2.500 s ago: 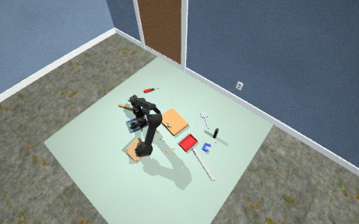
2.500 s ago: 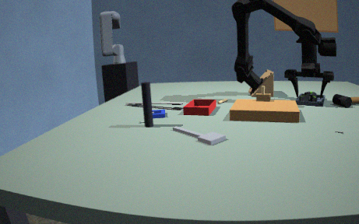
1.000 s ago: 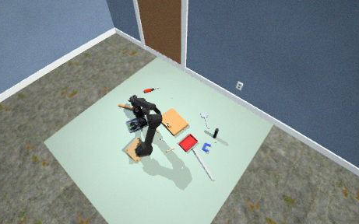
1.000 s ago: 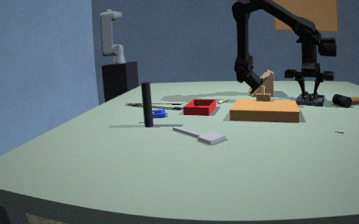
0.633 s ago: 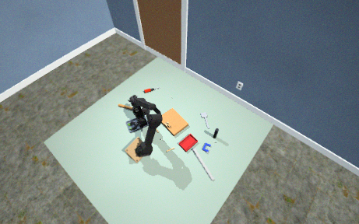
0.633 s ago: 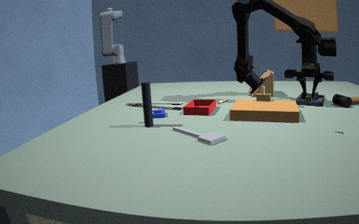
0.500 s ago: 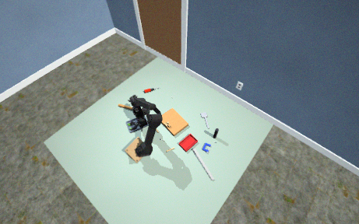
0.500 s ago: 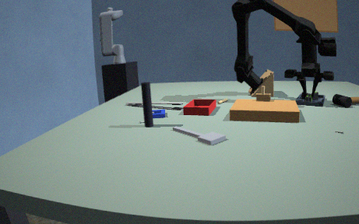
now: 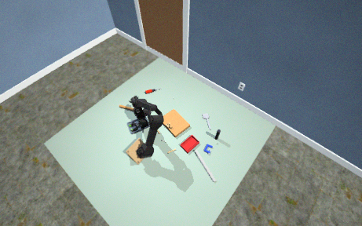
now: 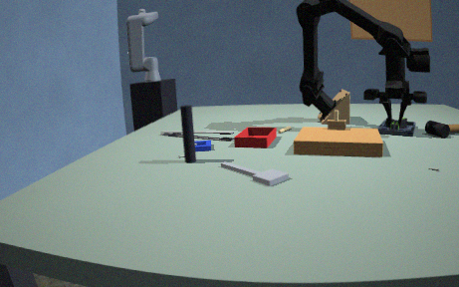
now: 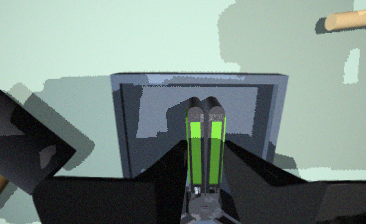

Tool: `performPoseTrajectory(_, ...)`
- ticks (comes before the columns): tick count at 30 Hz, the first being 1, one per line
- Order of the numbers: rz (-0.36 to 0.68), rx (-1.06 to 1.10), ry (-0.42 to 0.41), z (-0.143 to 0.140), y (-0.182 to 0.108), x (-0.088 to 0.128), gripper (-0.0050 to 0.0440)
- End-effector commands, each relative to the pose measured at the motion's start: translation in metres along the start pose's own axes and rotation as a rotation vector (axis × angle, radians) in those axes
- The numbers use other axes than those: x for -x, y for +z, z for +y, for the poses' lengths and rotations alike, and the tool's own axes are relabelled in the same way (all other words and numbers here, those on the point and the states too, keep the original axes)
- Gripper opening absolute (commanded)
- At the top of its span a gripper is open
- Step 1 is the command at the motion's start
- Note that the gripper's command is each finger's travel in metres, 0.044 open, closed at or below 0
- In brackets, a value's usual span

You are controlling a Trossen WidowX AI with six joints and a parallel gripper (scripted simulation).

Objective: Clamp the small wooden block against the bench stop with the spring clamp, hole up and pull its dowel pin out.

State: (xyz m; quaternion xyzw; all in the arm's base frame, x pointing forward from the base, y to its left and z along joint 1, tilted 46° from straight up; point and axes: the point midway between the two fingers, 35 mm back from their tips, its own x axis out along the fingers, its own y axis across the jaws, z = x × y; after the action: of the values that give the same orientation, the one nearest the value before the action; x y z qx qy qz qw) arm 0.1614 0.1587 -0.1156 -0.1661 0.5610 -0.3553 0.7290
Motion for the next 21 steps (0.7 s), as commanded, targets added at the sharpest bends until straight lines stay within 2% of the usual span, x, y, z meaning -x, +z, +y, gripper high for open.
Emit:
performPoseTrajectory(1,0.0,0.0,0.0,0.0,0.0,0.0,0.0)
performPoseTrajectory(21,0.0,0.0,0.0,0.0019,0.0006,0.0095,0.0)
